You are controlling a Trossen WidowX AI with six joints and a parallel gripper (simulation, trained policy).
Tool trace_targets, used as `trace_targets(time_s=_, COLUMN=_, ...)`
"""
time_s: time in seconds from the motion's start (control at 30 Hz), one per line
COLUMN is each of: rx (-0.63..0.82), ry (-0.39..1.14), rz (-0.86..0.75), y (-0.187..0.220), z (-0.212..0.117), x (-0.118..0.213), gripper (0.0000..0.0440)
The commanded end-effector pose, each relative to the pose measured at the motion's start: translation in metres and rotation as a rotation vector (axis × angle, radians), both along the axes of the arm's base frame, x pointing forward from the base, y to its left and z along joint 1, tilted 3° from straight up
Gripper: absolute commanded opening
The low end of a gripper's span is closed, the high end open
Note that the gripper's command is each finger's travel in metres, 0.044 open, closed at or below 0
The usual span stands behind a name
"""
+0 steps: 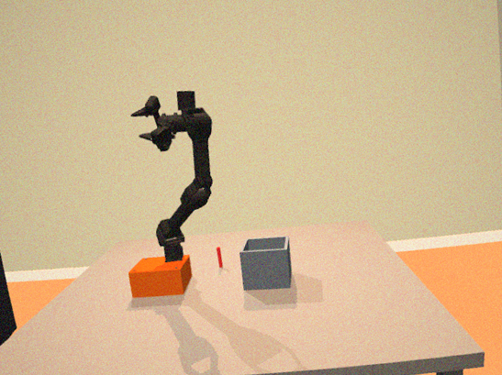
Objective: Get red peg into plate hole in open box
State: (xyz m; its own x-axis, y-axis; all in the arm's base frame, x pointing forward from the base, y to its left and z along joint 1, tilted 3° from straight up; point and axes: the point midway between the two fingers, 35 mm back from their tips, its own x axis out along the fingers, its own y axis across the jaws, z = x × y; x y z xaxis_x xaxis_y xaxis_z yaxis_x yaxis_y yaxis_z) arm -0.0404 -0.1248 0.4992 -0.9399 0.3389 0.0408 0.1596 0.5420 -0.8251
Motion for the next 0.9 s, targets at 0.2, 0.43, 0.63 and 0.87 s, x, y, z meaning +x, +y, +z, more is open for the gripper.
trace_targets(time_s=0.2, rx=-0.219, ry=0.034, rz=-0.083, y=0.02, z=-0.008, x=-0.007, gripper=0.044)
trace_targets(time_s=0.43, rx=-0.424, ry=0.091, rz=-0.169, y=0.039, z=-0.015, x=-0.014, gripper=0.044)
trace_targets(time_s=0.63, rx=-0.594, ry=0.149, rz=-0.245, y=0.056, z=-0.022, x=-0.019, gripper=0.044)
trace_targets(time_s=0.87, rx=-0.787, ry=0.229, rz=-0.338, y=0.076, z=-0.03, x=-0.023, gripper=0.044)
